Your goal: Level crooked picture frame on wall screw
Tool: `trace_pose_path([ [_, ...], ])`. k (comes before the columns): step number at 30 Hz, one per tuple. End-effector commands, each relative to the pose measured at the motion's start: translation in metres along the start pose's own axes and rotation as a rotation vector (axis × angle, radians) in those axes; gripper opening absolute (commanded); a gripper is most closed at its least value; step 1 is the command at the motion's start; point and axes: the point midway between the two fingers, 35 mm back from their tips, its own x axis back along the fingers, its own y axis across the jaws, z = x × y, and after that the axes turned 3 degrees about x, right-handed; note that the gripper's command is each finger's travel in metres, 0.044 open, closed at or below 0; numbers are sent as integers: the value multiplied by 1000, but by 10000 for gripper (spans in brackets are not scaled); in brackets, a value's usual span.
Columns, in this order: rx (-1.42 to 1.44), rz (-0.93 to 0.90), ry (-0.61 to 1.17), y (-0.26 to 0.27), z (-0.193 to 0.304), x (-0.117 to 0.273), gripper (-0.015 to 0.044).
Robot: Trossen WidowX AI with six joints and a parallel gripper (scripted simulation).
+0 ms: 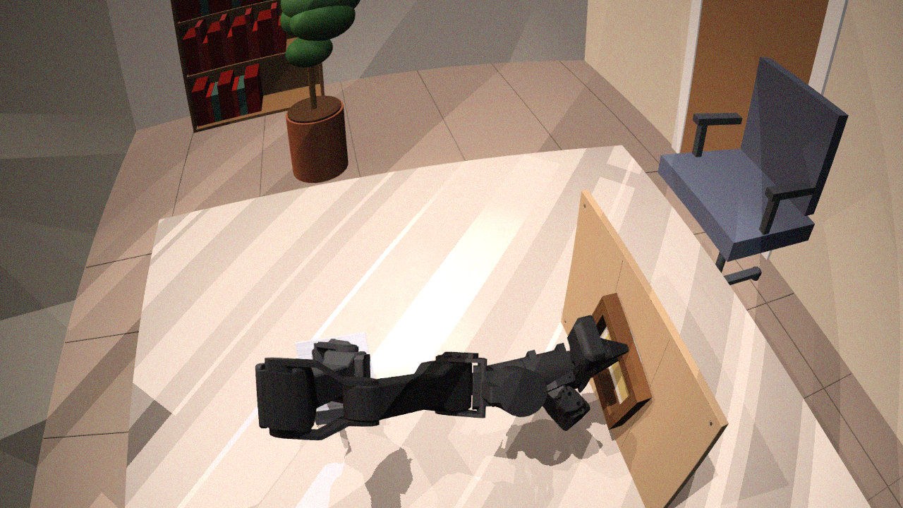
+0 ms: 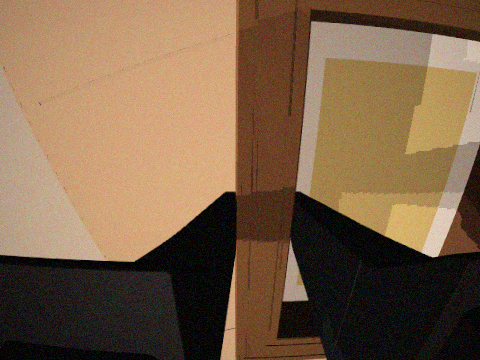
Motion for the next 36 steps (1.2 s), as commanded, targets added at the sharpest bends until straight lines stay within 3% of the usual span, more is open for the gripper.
trace_pose_path([
  [1,5,-7,0,2,0,0,0],
  [36,4,-7,0,2,7,0,0],
])
